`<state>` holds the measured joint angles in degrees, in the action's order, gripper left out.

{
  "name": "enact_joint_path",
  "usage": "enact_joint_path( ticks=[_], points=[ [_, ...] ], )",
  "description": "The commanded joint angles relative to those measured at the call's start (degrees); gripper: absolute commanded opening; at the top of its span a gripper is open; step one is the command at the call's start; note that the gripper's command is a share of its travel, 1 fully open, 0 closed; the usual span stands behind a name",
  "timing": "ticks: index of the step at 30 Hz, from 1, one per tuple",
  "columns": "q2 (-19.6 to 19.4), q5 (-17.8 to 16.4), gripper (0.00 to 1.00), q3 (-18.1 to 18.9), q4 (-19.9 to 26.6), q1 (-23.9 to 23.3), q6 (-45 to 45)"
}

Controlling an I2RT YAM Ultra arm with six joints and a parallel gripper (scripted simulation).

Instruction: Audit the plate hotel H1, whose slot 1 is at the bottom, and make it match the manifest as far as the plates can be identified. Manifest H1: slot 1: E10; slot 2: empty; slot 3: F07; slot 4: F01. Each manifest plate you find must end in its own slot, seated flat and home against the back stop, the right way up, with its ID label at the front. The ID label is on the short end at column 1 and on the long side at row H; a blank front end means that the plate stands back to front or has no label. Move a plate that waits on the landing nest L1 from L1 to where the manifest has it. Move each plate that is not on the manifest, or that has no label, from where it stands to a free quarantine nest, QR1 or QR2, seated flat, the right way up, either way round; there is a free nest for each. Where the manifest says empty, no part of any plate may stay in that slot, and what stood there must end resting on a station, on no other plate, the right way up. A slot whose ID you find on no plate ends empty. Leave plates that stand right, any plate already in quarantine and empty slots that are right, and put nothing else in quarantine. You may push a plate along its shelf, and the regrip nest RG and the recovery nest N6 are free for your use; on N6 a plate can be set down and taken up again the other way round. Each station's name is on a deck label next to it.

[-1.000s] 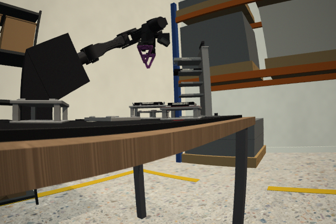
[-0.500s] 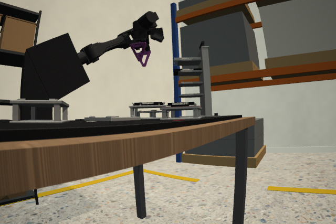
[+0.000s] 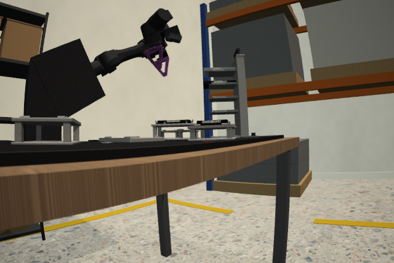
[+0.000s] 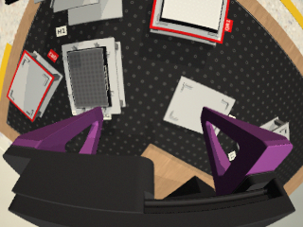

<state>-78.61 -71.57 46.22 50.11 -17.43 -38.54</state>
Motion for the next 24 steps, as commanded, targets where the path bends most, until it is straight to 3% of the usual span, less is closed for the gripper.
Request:
enact_joint_path(
  ticks=[1, 4, 7, 9, 12, 16, 20, 24],
  points=[
    [-0.04, -3.78, 1.00, -3.07, -12.20, -2.06, 5.19],
    [-0.13, -5.59, 1.00, -7.11, -22.61, -3.13, 11.03],
    [0.08, -7.10, 1.00, -11.90, -36.24, -3.97, 19.72],
    [0.08, -7.10, 1.00, -11.90, -36.24, -3.97, 19.72],
    [2.13, -7.73, 1.00, -18.22, -54.86, -4.05, 33.79],
    [1.26, -7.29, 1.00, -26.42, -84.32, -3.97, 53.83],
    [-4.92, -5.42, 1.00, -32.40, -113.64, -3.67, 70.66],
    [-13.92, -2.48, 1.00, -35.93, -138.25, -3.13, 82.39]
  ],
)
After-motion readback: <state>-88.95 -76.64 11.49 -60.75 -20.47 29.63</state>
